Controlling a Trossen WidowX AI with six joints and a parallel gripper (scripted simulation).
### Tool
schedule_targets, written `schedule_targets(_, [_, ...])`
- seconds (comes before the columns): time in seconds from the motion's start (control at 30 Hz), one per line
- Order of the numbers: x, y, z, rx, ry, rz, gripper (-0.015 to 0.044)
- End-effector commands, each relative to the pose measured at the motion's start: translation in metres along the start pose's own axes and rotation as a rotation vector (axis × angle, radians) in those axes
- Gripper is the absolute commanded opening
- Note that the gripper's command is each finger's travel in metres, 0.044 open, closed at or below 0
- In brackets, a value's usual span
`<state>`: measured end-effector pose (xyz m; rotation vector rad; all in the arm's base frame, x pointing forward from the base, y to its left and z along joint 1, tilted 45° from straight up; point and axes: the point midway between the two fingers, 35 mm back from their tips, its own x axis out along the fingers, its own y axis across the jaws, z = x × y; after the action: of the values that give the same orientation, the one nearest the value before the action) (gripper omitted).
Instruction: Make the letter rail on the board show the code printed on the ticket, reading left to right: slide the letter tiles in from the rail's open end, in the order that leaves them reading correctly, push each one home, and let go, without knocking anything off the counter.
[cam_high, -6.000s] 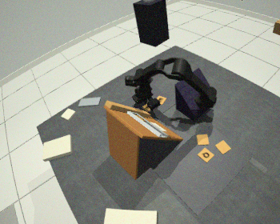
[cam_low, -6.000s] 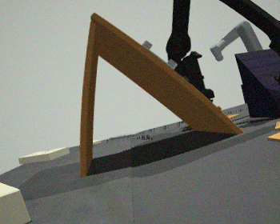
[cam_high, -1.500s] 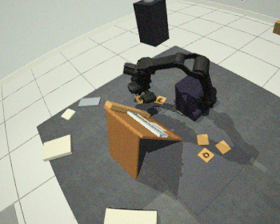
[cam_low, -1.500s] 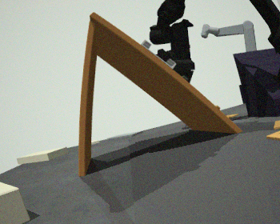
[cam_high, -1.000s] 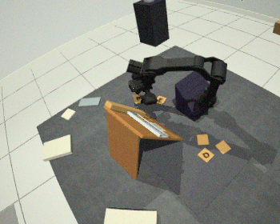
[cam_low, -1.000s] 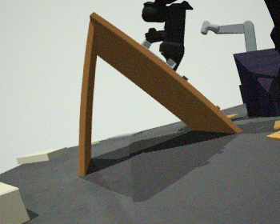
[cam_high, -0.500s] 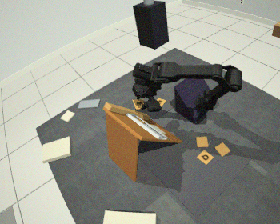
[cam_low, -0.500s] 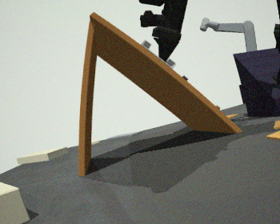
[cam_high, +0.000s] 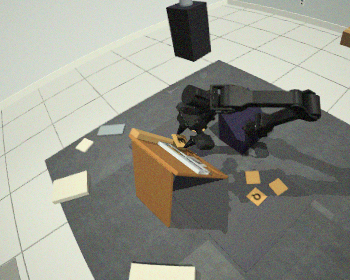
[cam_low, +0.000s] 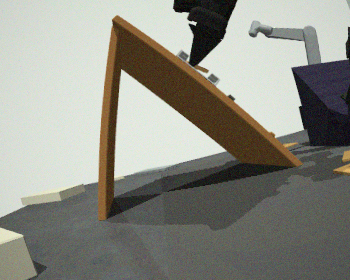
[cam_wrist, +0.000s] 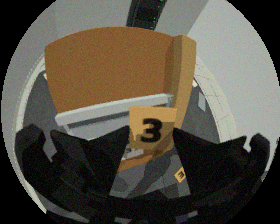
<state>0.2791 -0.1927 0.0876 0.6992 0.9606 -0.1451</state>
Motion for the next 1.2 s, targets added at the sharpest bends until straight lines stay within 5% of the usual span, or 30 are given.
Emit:
schedule_targets(0.0, [-0.007,0.018,0.000,-0.005,-0.035,0.026,0.0000])
schedule_targets(1.17, [-0.082,0.176,-0.044,-0.085,-0.246,0.409,0.0000])
